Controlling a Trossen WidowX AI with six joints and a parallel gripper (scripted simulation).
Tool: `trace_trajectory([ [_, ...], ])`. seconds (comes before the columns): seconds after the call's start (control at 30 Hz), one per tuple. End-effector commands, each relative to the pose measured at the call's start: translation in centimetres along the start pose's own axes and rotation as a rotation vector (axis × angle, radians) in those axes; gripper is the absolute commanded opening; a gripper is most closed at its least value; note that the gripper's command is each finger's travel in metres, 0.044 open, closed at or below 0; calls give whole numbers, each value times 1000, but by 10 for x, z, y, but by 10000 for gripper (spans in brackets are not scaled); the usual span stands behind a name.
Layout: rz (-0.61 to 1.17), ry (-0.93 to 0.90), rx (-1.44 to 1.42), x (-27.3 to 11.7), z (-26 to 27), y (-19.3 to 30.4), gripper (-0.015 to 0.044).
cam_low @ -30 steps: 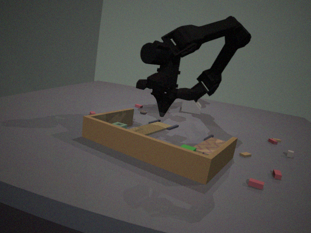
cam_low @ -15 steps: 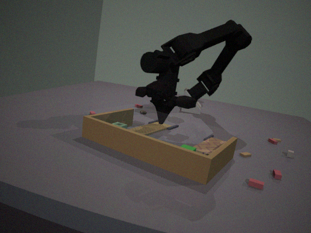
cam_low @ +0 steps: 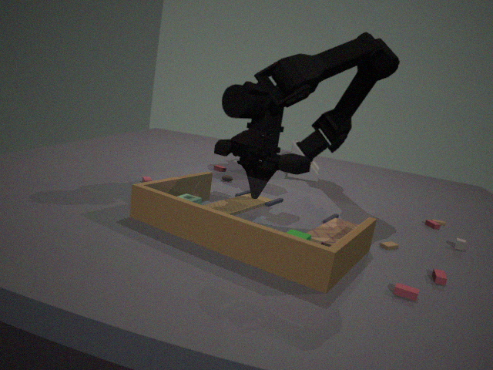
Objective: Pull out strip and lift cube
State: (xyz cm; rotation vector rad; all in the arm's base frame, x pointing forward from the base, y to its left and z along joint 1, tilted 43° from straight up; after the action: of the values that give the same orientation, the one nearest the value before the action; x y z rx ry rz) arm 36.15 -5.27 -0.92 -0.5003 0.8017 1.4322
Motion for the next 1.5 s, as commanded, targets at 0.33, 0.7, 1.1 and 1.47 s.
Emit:
trace_trajectory([
  [0.33,-1,-3,4,1,0,0,0],
  [0.7,-1,-3,4,2,0,0,0],
  [1.1,-1,-3,4,4,0,-1,0],
  [1.47,-1,-3,4,5,0,-2,0],
])
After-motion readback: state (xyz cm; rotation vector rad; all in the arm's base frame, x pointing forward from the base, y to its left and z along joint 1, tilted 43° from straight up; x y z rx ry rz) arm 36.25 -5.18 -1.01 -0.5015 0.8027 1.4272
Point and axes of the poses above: the point midway between the two fingers, 35 mm back from their tips, its own x axis out along the fingers, its own z axis across the jaws, y = z × x, the point moved 7 cm from there along -x, back along the fingers, and after that the axes turned 7 degrees about -x, right-handed, at the moved point
